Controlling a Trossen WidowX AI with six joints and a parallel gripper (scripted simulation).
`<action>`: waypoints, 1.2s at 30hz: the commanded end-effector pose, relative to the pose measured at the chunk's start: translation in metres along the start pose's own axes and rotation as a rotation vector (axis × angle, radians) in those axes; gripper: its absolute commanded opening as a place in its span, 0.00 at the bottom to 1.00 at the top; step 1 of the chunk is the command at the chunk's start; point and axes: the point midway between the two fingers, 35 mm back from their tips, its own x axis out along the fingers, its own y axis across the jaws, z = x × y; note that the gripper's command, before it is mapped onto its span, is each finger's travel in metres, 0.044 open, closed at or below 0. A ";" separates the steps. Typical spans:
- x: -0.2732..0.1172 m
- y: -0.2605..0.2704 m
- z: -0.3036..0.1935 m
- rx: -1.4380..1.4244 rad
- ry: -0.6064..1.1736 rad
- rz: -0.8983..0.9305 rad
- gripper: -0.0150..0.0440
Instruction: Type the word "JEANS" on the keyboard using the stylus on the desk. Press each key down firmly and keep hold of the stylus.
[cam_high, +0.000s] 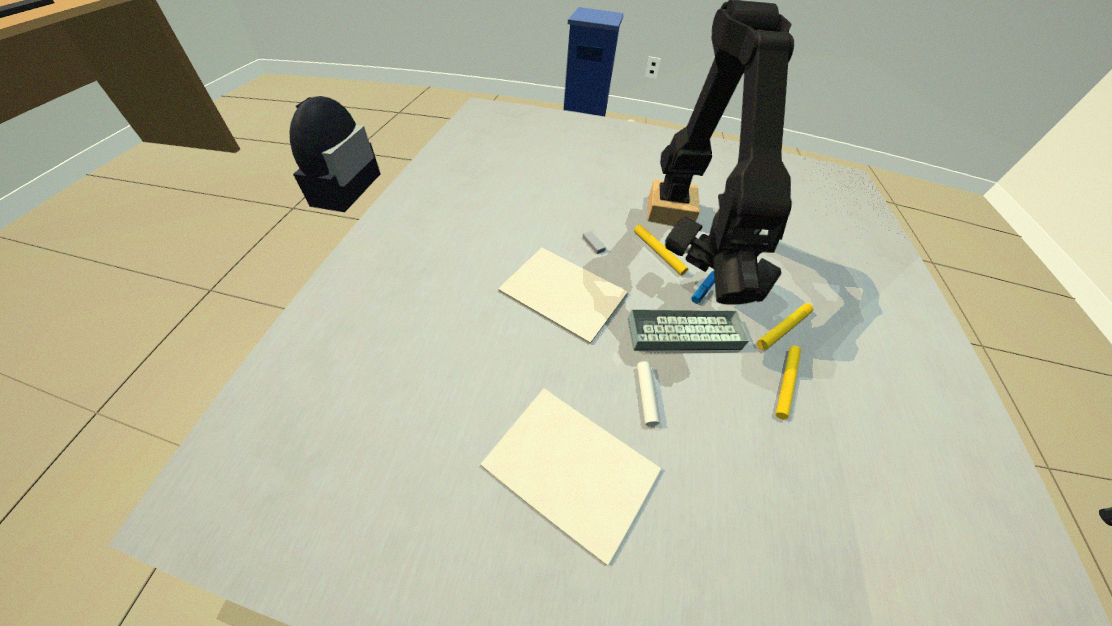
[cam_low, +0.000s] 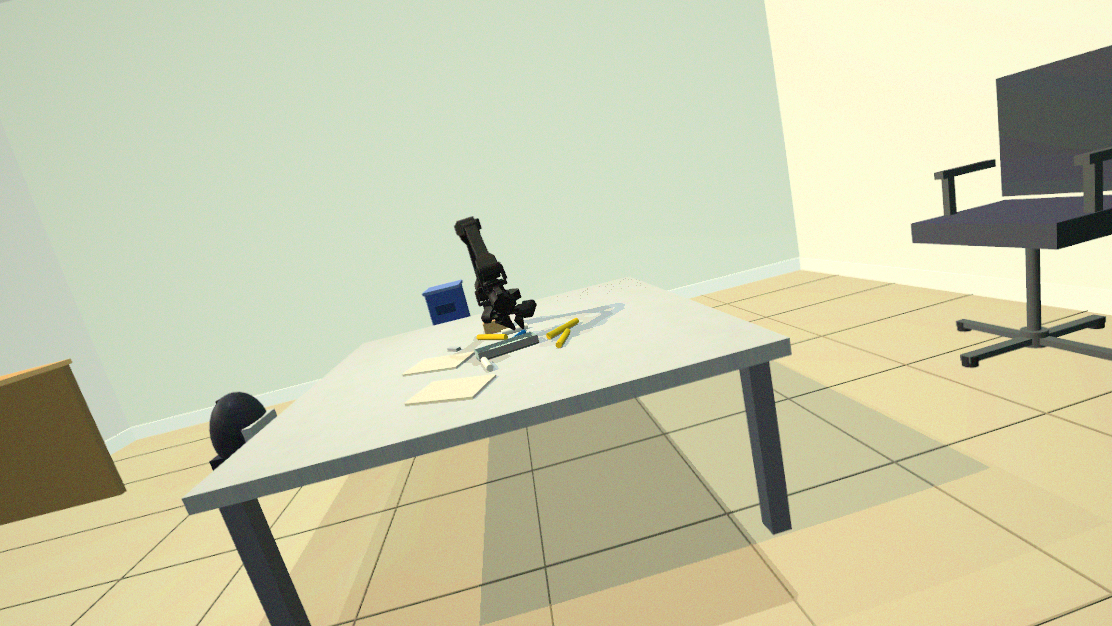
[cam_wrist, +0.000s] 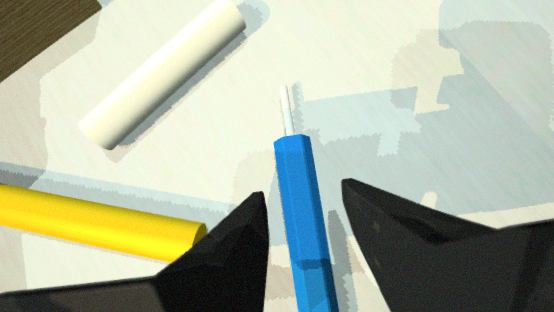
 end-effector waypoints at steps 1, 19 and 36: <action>0.004 0.001 -0.001 -0.005 -0.002 0.001 0.51; 0.019 0.001 -0.010 -0.005 -0.002 0.001 0.51; 0.017 0.000 -0.009 0.001 -0.003 0.000 0.25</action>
